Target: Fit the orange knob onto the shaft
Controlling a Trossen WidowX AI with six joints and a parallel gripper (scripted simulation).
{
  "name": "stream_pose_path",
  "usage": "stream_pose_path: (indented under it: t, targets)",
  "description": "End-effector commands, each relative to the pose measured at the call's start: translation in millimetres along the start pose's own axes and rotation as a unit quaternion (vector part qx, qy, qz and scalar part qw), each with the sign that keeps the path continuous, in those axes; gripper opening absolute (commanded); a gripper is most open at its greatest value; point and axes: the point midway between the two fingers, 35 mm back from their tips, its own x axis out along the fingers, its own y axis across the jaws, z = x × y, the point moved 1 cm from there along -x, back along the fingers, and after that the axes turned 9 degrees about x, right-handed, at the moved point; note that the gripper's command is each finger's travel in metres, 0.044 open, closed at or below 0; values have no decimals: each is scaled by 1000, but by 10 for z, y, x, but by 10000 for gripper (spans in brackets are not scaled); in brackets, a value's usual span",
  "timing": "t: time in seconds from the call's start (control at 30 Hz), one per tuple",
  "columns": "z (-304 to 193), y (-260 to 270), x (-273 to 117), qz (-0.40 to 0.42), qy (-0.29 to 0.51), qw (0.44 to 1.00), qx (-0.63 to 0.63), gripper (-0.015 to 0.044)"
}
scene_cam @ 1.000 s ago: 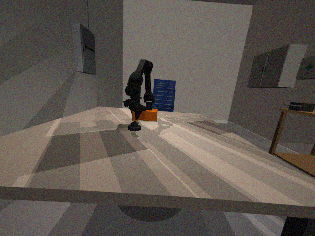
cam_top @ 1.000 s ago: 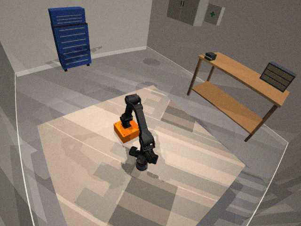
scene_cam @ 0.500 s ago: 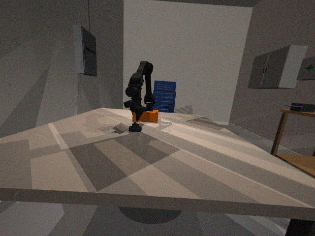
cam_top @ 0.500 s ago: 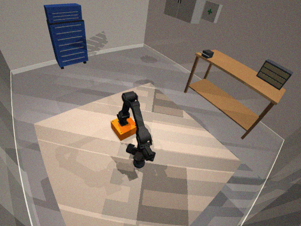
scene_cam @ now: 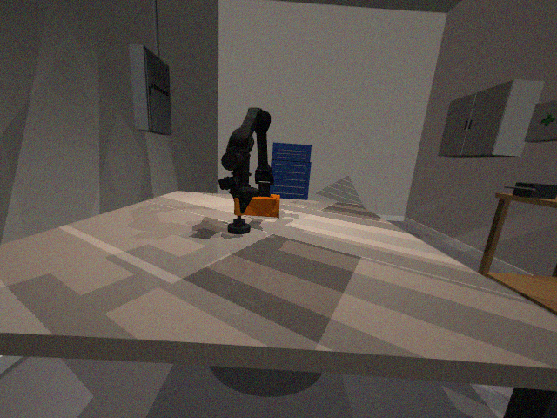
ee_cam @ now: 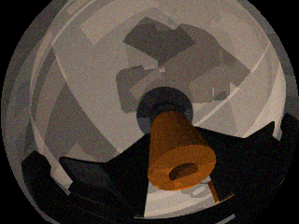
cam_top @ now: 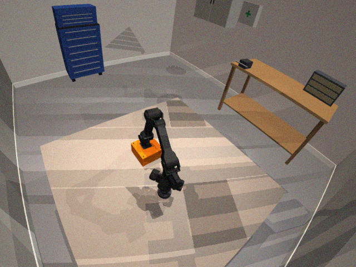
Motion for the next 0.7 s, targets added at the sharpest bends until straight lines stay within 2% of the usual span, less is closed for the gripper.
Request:
stream_pose_path:
  t: [0.0, 0.67]
  targets:
    - [22, 30, 4, 1, -2, 1000, 8, 0]
    - [28, 42, 12, 1, -2, 1000, 8, 0]
